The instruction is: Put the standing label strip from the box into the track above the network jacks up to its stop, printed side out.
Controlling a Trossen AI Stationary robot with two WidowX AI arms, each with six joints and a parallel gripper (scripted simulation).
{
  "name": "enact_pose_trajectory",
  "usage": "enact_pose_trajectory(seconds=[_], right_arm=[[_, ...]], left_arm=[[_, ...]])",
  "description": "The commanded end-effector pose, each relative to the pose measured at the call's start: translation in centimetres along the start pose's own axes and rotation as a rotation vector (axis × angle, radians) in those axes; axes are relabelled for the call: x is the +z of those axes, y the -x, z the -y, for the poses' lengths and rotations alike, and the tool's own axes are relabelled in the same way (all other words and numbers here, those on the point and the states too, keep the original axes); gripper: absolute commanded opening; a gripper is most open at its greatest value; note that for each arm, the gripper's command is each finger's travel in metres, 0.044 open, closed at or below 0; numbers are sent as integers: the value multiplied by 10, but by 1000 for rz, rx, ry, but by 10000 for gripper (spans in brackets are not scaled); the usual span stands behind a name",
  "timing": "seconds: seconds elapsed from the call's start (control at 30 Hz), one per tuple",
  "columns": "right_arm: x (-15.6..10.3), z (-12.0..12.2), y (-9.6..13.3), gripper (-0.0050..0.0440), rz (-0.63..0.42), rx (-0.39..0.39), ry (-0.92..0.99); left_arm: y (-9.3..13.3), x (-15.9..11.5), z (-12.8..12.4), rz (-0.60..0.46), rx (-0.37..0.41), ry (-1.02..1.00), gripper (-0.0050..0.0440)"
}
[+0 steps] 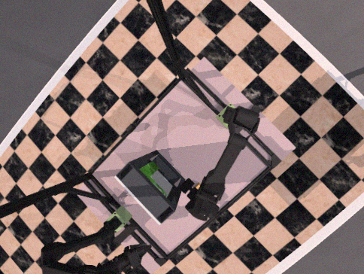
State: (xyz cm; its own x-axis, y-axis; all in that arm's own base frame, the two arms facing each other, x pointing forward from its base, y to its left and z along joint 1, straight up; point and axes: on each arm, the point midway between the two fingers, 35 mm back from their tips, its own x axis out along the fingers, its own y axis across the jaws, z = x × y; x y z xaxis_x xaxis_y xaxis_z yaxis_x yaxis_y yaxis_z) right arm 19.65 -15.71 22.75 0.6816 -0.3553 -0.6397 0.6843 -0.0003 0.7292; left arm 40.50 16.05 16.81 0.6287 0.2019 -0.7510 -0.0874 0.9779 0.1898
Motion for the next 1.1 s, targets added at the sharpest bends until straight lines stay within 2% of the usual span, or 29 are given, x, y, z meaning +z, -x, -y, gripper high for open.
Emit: enact_pose_trajectory(seconds=[0.0, 0.17, 0.33, 0.4, 0.57, 0.73, 0.9, 1.07], right_arm=[[3, -30, 30, 440, -19, 210, 176], [-4, -57, 71, 440, 36, 439, 471], [-18, -75, 109, 440, 121, 608, 760], [-18, -75, 109, 440, 121, 608, 760], [-35, -84, 138, 440, 204, 721, 1009], [-51, -88, 157, 440, 267, 789, 1194], [-61, -89, 166, 440, 303, 824, 1305], [-65, -89, 168, 440, 313, 834, 1338]], left_arm=[[-12, 1, -15, -74, -13, -8, 100], [-35, -18, -27, -205, -55, -12, 100], [-54, -37, -37, -315, -98, -12, 100], [-54, -37, -37, -315, -98, -12, 100], [-67, -54, -43, -401, -138, -10, 100], [-76, -66, -47, -459, -170, -8, 100], [-81, -73, -50, -493, -189, -7, 100], [-83, -75, -50, -504, -196, -7, 100]])
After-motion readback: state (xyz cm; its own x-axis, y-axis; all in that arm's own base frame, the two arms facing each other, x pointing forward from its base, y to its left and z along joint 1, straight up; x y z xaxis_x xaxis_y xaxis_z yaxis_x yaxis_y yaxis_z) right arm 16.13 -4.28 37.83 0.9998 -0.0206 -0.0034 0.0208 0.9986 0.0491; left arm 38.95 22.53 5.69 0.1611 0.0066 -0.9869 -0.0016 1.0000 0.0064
